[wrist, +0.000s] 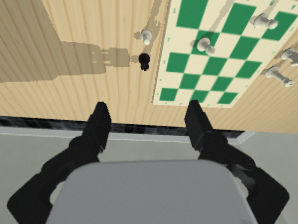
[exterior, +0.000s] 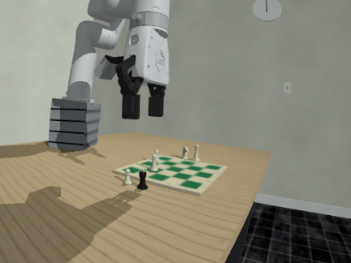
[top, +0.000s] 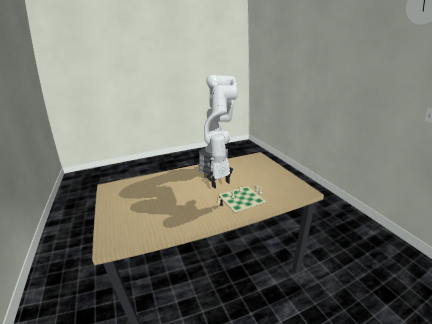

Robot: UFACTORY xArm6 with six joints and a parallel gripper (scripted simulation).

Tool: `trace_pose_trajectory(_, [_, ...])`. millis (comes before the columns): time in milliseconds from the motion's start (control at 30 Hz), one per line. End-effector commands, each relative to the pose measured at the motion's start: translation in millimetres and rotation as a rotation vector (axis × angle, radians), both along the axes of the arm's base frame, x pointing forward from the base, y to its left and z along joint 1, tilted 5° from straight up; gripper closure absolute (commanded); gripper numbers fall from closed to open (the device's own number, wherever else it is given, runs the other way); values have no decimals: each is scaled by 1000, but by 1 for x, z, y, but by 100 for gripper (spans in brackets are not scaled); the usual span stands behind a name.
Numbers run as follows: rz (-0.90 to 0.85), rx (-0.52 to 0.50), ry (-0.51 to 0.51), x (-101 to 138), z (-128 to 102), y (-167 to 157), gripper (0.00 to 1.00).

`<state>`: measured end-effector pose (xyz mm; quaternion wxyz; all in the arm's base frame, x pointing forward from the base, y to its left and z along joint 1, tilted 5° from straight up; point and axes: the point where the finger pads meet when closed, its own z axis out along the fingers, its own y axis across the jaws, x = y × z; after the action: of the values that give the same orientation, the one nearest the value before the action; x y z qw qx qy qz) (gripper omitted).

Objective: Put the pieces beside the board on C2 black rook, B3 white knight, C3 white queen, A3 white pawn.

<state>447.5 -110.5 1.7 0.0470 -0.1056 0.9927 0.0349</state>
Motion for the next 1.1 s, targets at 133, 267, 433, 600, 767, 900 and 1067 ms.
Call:
trace_pose_trajectory(133, [-493,29,36,2,-8,0,0])
trace_pose_trajectory(267, [-654,51,43,3,-12,1,0])
trace_pose_trajectory(433, [-933,86,59,3,-17,1,0])
trace_pose_trajectory(600, [-1202,125,73,3,-22,1,0])
trace_pose_trajectory(767, [-1471,163,91,3,-27,2,0])
trace_pose_trajectory(900, [-1681,186,106,3,-29,2,0])
trace_pose_trajectory(1067, [-1909,215,122,3,-32,2,0])
